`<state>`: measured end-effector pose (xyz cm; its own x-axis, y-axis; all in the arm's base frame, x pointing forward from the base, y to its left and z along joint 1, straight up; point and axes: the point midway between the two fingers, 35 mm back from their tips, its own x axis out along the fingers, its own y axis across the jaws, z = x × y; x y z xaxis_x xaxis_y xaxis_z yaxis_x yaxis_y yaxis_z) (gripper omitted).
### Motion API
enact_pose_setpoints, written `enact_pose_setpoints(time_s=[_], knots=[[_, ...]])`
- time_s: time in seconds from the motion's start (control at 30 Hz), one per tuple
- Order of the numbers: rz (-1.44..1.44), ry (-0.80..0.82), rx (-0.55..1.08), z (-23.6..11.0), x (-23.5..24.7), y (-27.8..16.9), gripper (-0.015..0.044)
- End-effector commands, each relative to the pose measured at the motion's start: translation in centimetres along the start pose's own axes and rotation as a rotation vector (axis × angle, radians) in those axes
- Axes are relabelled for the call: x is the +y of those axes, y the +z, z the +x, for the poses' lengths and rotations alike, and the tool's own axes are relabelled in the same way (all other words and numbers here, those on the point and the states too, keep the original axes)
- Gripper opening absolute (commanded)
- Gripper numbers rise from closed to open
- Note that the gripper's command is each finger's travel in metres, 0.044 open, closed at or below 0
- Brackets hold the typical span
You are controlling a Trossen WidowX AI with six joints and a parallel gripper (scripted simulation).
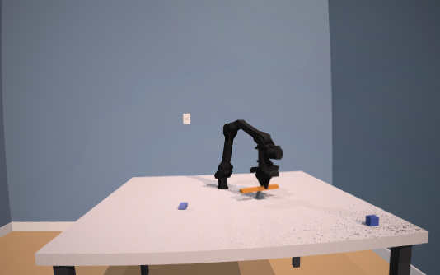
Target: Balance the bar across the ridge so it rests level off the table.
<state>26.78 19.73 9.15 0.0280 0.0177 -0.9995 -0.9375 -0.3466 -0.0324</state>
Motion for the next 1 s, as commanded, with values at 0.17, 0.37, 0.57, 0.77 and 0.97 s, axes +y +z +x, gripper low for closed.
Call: enact_pose_setpoints(time_s=[0.17, 0.37, 0.57, 0.77, 0.97], knots=[[0.000, 0.001, 0.000, 0.03, 0.01, -0.01, 0.0000], [0.000, 0.001, 0.000, 0.03, 0.01, -0.01, 0.0079], [0.000, 0.001, 0.000, 0.03, 0.01, -0.01, 0.0167], [0.000, 0.001, 0.000, 0.03, 0.01, -0.01, 0.0167], [0.000, 0.001, 0.000, 0.03, 0.01, -0.01, 0.0168]])
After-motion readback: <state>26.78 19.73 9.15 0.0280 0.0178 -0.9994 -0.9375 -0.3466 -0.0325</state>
